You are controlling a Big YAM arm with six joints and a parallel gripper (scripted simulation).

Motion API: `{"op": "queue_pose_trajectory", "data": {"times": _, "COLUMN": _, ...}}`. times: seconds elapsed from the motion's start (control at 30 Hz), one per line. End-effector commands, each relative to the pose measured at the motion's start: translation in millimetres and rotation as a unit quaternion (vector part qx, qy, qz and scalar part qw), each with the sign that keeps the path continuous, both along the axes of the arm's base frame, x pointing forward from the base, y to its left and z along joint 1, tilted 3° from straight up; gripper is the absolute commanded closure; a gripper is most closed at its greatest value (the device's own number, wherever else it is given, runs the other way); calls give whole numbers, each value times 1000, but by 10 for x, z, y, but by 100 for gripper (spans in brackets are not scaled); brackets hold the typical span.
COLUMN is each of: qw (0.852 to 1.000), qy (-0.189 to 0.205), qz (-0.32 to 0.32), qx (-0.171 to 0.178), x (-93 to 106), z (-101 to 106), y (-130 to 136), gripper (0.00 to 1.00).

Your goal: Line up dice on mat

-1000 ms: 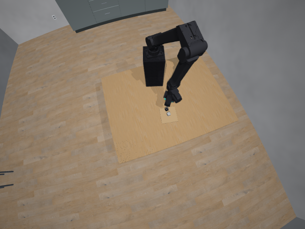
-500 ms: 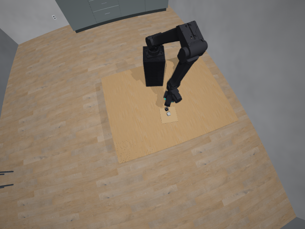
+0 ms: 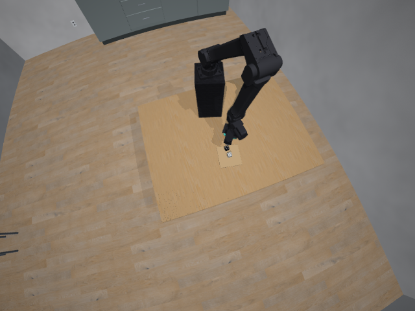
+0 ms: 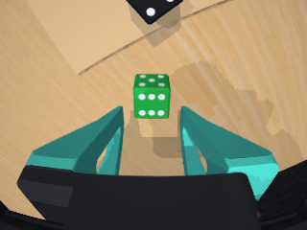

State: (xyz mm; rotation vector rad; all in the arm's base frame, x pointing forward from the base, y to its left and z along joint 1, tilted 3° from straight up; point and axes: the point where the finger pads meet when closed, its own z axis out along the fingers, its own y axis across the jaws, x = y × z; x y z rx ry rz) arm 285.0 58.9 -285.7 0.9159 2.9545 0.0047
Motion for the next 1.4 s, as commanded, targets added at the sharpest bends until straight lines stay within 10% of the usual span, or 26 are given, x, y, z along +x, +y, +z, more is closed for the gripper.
{"op": "queue_pose_trajectory", "data": {"times": 0.0, "qw": 1000, "qy": -10, "qz": -5, "qx": 0, "x": 63, "z": 13, "y": -36, "gripper": 61}}
{"op": "queue_pose_trajectory", "data": {"times": 1.37, "qw": 1000, "qy": -5, "qz": -4, "qx": -1, "x": 62, "z": 30, "y": -47, "gripper": 61}}
